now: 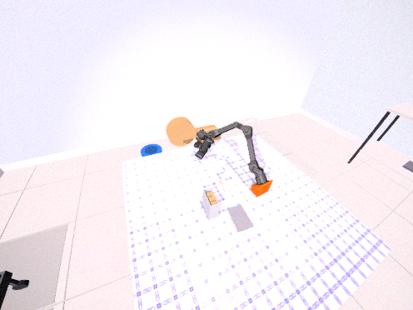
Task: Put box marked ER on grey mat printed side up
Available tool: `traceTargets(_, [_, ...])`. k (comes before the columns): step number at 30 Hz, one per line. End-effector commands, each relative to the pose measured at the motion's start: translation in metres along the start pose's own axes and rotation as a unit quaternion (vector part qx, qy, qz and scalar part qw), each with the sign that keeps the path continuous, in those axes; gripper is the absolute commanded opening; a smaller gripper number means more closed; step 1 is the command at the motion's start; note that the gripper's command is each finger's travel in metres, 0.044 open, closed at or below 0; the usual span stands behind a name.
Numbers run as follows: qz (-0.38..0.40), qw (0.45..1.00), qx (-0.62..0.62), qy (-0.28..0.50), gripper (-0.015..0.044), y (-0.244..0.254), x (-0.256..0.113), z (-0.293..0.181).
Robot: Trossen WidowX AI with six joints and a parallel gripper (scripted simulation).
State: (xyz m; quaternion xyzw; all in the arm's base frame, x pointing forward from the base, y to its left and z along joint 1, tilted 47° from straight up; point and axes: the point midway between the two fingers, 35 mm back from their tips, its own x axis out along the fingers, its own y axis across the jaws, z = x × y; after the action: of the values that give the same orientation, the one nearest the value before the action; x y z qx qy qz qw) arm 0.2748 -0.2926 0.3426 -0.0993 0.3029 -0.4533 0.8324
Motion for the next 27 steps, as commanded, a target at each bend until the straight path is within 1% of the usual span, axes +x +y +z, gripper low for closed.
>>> traceTargets(1, [0.017,1.0,-0.01,0.008,0.0,0.03,0.006,-0.004])
traceTargets(15, [0.055,0.998,-0.023,0.003,0.0,0.108,0.0,-0.009])
traceTargets(27, [0.089,0.994,-0.062,0.0,0.0,0.178,-0.016,-0.023])
